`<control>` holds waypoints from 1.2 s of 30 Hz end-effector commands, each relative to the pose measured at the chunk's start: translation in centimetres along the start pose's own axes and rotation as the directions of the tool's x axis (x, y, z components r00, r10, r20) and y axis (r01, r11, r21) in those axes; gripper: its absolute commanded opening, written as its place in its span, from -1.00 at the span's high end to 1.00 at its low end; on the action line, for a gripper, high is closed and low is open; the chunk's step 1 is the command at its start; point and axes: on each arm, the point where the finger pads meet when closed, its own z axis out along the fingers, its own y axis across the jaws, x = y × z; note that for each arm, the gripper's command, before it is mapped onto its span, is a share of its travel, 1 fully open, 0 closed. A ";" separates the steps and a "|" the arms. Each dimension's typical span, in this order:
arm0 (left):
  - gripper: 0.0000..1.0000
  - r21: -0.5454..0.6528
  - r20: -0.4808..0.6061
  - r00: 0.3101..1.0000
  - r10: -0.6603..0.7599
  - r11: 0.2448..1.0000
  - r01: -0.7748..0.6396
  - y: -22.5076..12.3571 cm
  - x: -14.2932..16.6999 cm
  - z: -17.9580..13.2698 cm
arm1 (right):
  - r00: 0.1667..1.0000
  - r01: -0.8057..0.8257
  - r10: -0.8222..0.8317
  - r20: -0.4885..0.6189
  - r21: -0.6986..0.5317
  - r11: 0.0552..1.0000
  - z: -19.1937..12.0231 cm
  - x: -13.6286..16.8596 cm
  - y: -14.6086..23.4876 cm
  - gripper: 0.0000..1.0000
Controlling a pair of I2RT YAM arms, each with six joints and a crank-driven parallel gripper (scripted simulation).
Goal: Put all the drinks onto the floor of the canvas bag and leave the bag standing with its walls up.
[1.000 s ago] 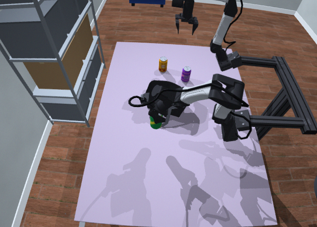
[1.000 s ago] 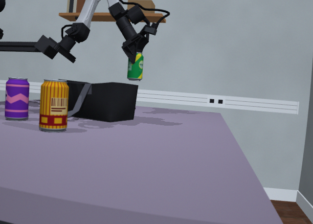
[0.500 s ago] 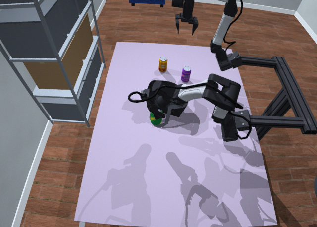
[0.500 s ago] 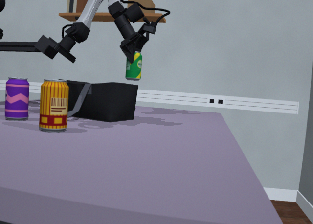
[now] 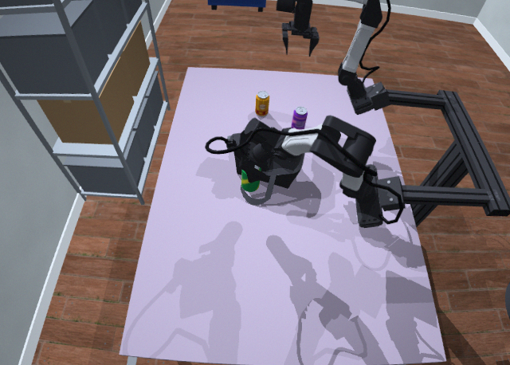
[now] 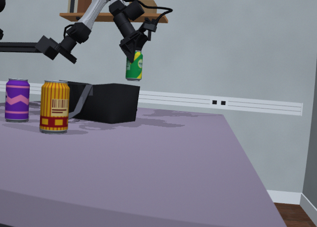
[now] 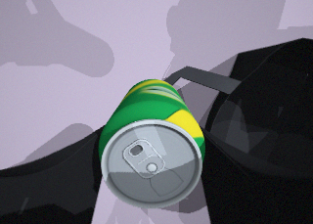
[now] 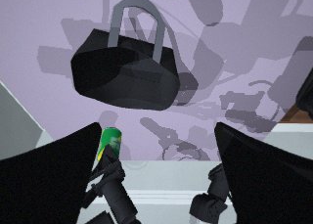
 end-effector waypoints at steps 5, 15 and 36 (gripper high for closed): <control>-0.48 -0.010 0.085 0.993 -0.080 0.997 0.081 -2.6 -3.3 0.1 | 1.000 0.002 -0.001 0.008 -0.036 0.999 -0.5 -0.2 0.3 -1.00; -0.48 0.015 0.122 0.987 -0.102 0.995 0.101 -2.9 -4.9 -0.8 | 1.000 0.002 -0.001 0.008 -0.036 0.999 -0.5 -0.2 0.3 -1.00; -0.48 0.012 0.113 0.989 -0.092 0.996 0.091 -2.8 -3.6 -0.8 | 1.000 0.002 -0.001 0.008 -0.036 0.999 -0.5 -0.2 0.3 -1.00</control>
